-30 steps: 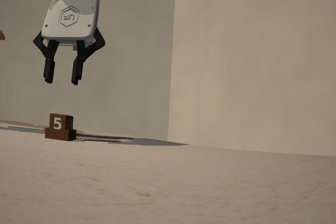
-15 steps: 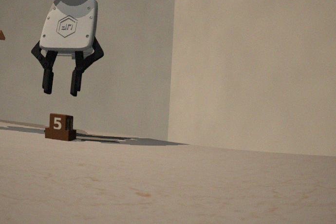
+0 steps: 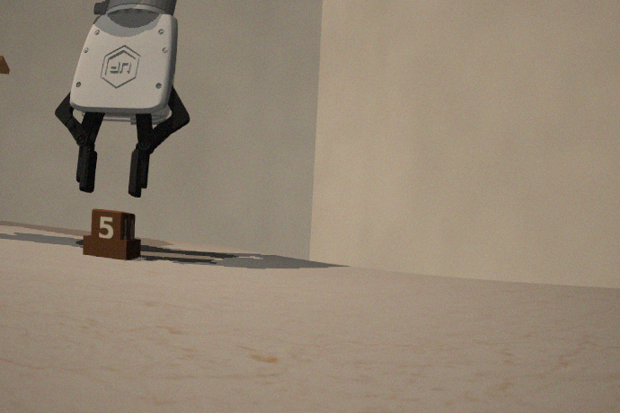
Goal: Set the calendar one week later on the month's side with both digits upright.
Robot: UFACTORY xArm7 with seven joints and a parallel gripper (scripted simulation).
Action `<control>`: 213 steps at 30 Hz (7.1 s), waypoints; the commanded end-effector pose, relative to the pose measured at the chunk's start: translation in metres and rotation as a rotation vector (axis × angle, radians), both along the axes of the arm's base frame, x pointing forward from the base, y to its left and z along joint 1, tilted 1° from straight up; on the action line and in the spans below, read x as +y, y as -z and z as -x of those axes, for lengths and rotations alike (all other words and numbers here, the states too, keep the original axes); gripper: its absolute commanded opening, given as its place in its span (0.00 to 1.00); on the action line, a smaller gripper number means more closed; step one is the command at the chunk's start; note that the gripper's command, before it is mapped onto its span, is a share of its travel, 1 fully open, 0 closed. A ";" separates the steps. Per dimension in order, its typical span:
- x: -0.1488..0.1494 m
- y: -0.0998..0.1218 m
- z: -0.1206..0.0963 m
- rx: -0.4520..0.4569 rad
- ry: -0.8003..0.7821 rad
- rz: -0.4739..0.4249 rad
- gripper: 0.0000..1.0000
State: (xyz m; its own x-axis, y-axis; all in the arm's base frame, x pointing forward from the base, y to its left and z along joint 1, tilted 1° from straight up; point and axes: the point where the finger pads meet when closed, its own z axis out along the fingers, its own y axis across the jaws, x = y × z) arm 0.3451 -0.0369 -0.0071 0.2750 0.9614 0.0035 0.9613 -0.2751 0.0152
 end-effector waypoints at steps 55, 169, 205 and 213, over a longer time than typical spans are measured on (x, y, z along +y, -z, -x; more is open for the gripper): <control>0.000 0.008 -0.002 -0.004 0.000 -0.003 0.49; 0.000 0.036 -0.004 -0.004 0.000 -0.003 0.49; 0.000 0.035 -0.004 -0.004 0.000 -0.003 0.29; 0.000 0.014 -0.003 -0.004 0.000 -0.003 0.29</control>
State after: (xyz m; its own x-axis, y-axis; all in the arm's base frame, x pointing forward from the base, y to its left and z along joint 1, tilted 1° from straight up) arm 0.3469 -0.0369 -0.0384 0.2744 0.9616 0.0077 0.9615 -0.2745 0.0143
